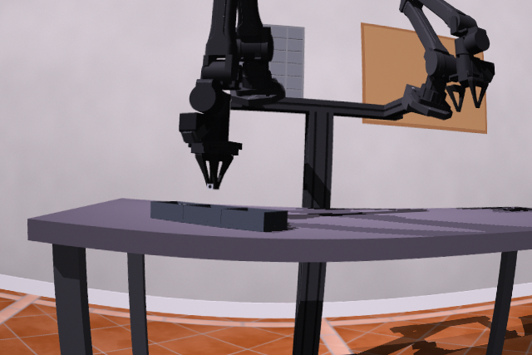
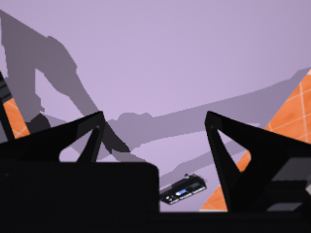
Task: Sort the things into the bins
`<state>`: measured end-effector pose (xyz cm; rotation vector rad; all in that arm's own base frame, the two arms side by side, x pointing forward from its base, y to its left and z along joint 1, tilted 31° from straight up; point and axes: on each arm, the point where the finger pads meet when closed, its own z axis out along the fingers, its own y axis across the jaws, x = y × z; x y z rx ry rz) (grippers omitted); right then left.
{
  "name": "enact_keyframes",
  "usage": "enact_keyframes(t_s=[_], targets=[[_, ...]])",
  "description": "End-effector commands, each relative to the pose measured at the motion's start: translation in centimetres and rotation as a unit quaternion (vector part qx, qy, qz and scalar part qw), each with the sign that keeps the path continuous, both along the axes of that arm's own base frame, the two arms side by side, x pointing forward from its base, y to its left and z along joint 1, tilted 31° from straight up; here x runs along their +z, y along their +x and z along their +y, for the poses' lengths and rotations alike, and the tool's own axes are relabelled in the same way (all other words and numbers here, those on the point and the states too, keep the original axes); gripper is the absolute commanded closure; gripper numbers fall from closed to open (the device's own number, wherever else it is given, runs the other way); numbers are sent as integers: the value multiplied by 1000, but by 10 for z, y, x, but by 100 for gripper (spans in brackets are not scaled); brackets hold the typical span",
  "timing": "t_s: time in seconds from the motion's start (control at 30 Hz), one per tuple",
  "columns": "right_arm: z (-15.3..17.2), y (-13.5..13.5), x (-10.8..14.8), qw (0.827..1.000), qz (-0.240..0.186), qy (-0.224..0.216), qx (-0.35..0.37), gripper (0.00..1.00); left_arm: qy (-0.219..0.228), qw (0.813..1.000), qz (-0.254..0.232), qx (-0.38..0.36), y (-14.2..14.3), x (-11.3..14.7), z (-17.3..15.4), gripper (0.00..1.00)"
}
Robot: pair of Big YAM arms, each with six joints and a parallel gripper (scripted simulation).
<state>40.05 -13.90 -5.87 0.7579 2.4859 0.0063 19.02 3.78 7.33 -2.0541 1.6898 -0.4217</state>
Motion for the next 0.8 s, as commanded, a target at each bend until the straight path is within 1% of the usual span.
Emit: enact_keyframes(t_s=[0.0, 0.07, 0.1, 0.13, 0.17, 0.23, 0.3, 0.57, 0.6, 0.7, 0.73, 0.77], targets=[[0, 5, -10, 1000, 1, 0, 2, 90, -5, 1000, 4, 9, -4, -2, 1, 0], [0, 4, -11, 1000, 2, 0, 2, 90, -5, 1000, 4, 9, -4, -2, 1, 0], [5, 7, -8, 1000, 10, 5, 1, 90, -5, 1000, 4, 9, -4, -2, 1, 0], [3, 18, 8, 1000, -5, 0, 1, 90, -5, 1000, 4, 9, -4, -2, 1, 0], [4, 23, 11, 1000, -5, 0, 1, 90, -5, 1000, 4, 9, -4, -2, 1, 0], [4, 23, 11, 1000, -5, 0, 1, 90, -5, 1000, 4, 9, -4, -2, 1, 0], [6, 30, 7, 1000, 6, 3, 1, 90, -5, 1000, 4, 9, -4, -2, 1, 0], [11, 73, 26, 1000, 9, 4, 1, 90, -5, 1000, 4, 9, -4, -2, 1, 0], [11, 78, 29, 999, 14, -14, 32, 90, -5, 1000, 4, 9, -4, -2, 1, 0], [13, 95, 39, 994, 22, -49, 92, 90, -5, 1000, 4, 9, -4, -2, 1, 0], [13, 101, 42, 993, 22, -56, 103, 90, -5, 1000, 4, 9, -4, -2, 1, 0], [13, 101, 42, 993, 22, -56, 103, 90, -5, 1000, 4, 9, -4, -2, 1, 0]])
